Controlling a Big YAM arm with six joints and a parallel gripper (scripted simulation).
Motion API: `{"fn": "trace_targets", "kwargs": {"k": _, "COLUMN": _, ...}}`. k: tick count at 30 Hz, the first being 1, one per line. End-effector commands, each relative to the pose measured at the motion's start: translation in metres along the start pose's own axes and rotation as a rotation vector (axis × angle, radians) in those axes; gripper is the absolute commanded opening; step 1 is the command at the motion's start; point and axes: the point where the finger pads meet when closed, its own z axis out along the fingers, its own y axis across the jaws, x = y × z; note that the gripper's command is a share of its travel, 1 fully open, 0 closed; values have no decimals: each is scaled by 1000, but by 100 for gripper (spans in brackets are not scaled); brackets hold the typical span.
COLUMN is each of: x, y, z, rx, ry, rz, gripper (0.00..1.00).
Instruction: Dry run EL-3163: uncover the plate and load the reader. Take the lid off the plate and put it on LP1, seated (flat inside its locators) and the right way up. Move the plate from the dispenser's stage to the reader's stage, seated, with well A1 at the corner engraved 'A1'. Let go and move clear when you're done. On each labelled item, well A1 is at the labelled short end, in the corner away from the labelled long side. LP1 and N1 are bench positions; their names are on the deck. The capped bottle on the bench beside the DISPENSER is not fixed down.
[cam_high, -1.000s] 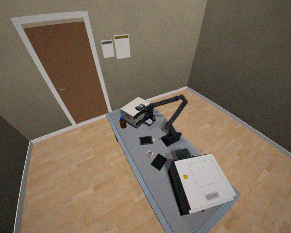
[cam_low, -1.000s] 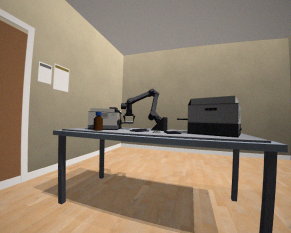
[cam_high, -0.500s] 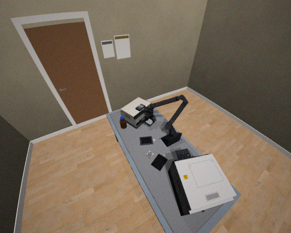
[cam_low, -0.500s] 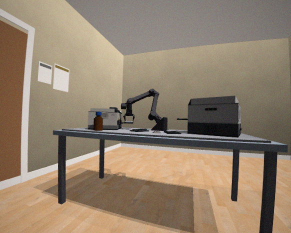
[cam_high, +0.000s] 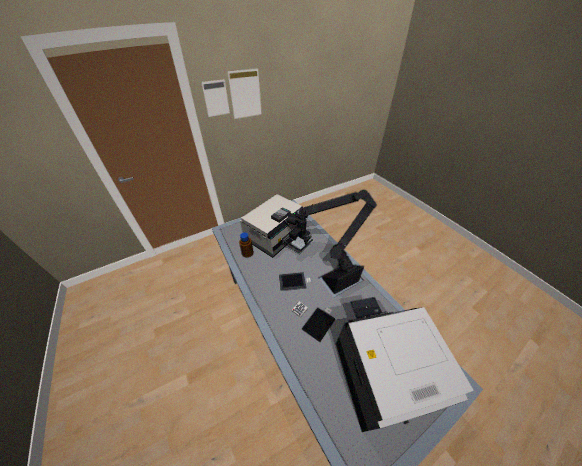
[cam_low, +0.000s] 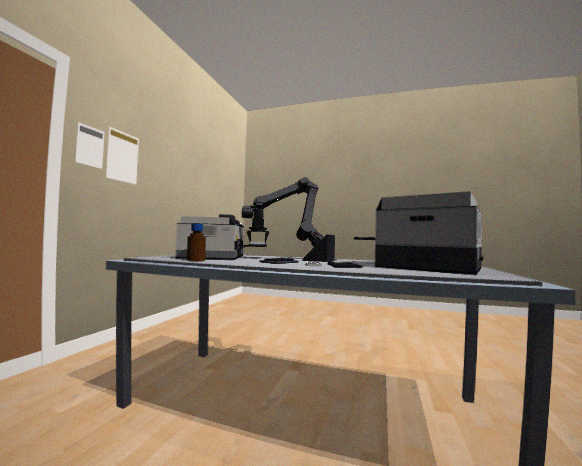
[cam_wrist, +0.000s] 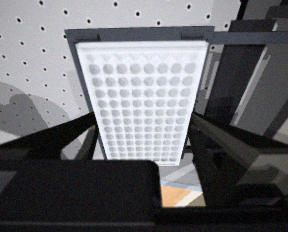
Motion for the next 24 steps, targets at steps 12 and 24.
{"fn": "trace_targets", "kwargs": {"k": 12, "x": 5, "y": -15, "z": -14, "rx": 34, "ry": -5, "rz": 31, "gripper": 86}}
{"fn": "trace_targets", "kwargs": {"k": 24, "x": 3, "y": -17, "z": -23, "rx": 38, "ry": -15, "rz": 29, "gripper": 86}}
